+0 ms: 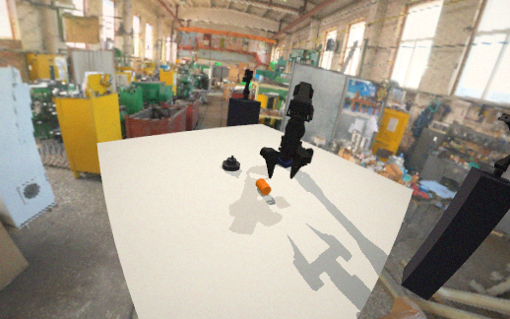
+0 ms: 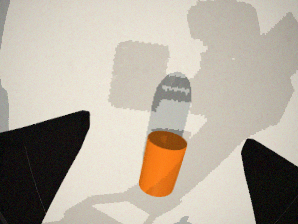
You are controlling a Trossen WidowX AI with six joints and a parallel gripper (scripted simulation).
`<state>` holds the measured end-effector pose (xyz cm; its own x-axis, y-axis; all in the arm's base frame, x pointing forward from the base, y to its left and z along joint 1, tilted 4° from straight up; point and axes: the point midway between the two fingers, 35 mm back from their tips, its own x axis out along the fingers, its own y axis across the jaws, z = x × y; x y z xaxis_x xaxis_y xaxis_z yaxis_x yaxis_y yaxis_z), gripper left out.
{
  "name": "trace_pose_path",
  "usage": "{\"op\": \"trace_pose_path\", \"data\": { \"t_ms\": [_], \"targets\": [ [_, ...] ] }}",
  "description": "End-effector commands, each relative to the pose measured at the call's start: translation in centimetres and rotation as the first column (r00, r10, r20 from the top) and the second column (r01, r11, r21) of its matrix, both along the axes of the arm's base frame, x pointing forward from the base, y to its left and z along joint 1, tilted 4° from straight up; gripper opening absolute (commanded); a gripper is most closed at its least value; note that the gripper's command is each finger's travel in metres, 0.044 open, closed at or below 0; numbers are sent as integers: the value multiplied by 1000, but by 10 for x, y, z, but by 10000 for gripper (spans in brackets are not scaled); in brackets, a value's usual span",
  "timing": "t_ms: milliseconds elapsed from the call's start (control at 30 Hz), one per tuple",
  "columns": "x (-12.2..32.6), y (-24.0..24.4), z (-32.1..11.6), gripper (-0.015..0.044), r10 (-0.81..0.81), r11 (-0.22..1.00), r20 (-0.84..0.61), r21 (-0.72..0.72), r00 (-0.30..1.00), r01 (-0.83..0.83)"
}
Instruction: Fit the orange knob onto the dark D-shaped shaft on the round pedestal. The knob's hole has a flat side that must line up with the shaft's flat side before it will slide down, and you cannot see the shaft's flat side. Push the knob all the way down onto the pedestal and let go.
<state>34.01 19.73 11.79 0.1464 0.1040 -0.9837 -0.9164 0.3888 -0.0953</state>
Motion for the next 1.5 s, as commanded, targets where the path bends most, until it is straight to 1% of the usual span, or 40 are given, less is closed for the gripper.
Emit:
{"op": "trace_pose_path", "data": {
  "t_ms": [0,267,400,633,1467],
  "targets": [
    [-2,-57,-21,440,-13,999,-145,-33,989,9],
    [0,-61,-23,440,-15,999,-160,-34,987,10],
    [0,-59,-45,440,-15,999,-160,-34,987,10],
    [0,-58,-49,440,-15,999,-160,-34,987,10],
    [0,-54,-90,440,-15,999,-161,-34,987,10]
  ]
}}
